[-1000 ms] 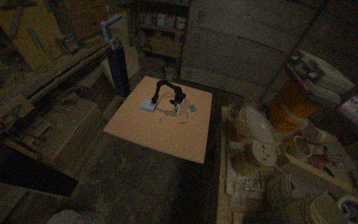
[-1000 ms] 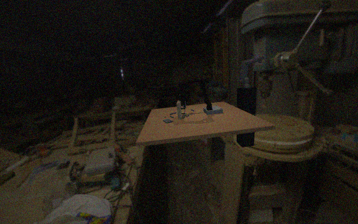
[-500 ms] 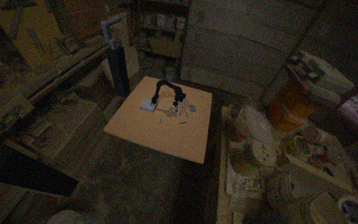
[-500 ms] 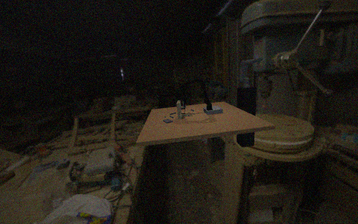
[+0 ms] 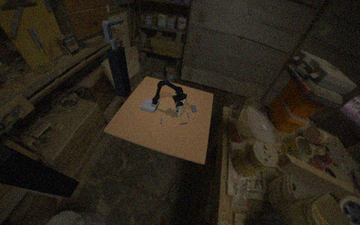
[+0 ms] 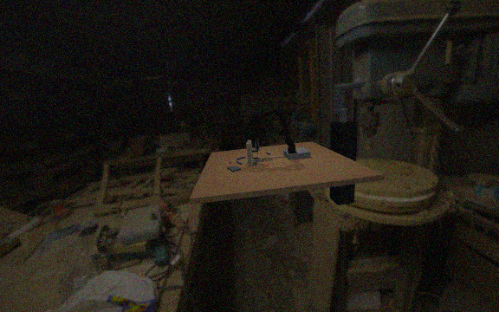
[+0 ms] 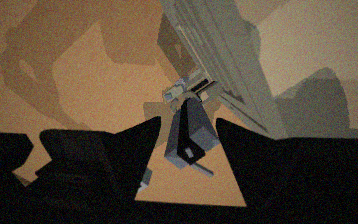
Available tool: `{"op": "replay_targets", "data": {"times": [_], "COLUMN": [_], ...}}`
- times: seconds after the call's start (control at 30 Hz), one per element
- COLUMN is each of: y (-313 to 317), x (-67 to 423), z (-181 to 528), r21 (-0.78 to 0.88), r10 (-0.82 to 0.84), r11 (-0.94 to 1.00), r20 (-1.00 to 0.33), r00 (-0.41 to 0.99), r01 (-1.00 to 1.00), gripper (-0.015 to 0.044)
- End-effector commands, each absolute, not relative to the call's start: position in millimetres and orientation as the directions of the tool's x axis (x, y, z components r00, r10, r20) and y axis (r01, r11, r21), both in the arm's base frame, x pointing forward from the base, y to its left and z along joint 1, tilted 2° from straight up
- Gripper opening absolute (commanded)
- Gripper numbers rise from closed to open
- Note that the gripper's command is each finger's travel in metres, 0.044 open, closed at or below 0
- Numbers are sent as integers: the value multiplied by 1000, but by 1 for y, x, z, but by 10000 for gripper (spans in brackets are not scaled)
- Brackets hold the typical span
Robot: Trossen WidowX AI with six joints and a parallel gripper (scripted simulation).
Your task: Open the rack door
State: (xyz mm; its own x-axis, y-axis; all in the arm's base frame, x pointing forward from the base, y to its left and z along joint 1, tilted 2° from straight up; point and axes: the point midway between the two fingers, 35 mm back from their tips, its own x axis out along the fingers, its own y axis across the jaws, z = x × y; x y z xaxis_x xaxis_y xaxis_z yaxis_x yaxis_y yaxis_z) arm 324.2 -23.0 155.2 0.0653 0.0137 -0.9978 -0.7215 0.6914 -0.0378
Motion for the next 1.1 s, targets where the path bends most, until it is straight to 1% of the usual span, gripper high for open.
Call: {"op": "replay_targets", "data": {"times": [0.0,0.23,0.37,0.43,0.67,1.07], "y": [-23,-23,-23,-23,-23,-23], "x": [325,325,325,325,325,325], "z": [155,155,155,155,155,155], "r21": [-45,-59,-64,-65,-65,-65], "r10": [16,16,16,16,16,16], "r11": [549,232,36,-29,-37,-37], "r20": [-998,-998,-998,-998,-998,-998], "r00": [65,65,65,65,65,65], "r01": [-835,-971,-997,-997,-997,-997], "gripper": [297,297,297,297,297,217]}}
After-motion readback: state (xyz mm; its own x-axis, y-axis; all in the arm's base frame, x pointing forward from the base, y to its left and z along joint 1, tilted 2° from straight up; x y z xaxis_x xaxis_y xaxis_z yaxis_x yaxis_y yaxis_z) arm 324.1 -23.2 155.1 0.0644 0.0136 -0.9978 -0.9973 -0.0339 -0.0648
